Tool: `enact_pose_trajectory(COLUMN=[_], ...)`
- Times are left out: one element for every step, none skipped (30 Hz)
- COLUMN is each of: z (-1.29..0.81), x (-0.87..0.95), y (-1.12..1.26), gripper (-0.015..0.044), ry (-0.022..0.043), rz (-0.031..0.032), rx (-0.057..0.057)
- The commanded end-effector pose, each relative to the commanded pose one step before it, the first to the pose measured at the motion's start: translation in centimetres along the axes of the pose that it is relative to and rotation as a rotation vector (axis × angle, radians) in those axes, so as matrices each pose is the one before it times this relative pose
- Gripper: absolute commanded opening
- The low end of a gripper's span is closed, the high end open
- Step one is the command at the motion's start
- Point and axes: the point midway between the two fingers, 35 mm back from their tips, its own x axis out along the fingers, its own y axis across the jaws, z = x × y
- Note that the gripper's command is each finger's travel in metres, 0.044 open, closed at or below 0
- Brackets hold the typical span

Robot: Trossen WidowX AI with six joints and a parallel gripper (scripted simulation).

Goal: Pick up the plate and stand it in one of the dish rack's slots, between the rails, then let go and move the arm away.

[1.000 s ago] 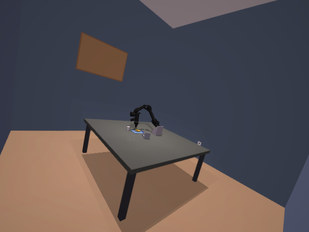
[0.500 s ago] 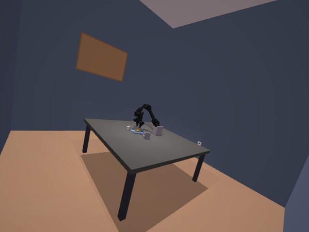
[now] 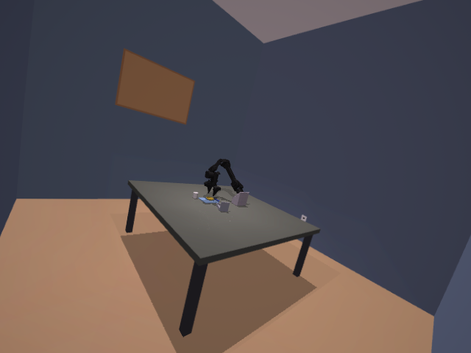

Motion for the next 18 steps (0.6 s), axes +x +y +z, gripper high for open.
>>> enact_pose_trajectory(z=[-0.034, 0.007, 0.006, 0.005, 0.004, 0.003, 0.002, 0.001, -0.002, -0.003, -0.004, -0.005, -0.006, -0.007, -0.008, -0.009, -0.010, -0.011], x=[0.607, 0.162, 0.162, 0.161, 0.161, 0.161, 0.161, 0.160, 0.160, 0.160, 0.160, 0.160, 0.159, 0.159, 0.159, 0.158, 0.158, 0.158], y=[-0.014, 0.003, 0.002, 0.002, 0.001, 0.000, 0.000, -0.001, -0.001, -0.001, -0.002, -0.002, -0.003, -0.004, -0.004, -0.005, -0.005, -0.006], gripper=[0.0400, 0.0400, 0.0400, 0.0400, 0.0400, 0.0400, 0.0400, 0.0400, 0.0400, 0.0400, 0.0400, 0.0400, 0.0400, 0.0400, 0.0400, 0.0400, 0.0400, 0.0400], ry=[0.00063, -0.00005, -0.00005, -0.00005, -0.00005, -0.00005, -0.00005, -0.00005, -0.00005, -0.00005, -0.00005, -0.00005, -0.00004, -0.00004, -0.00004, -0.00004, -0.00003, -0.00003], rz=[-0.00588, 0.00003, 0.00001, -0.00001, -0.00003, -0.00005, -0.00007, -0.00009, -0.00011, -0.00013, -0.00014, -0.00016, -0.00018, -0.00020, -0.00022, -0.00024, -0.00026, -0.00028], rx=[-0.0051, -0.0001, -0.0001, -0.0001, -0.0001, -0.0001, -0.0001, -0.0001, -0.0001, -0.0001, -0.0001, -0.0001, -0.0001, -0.0001, -0.0001, -0.0001, -0.0001, -0.0001])
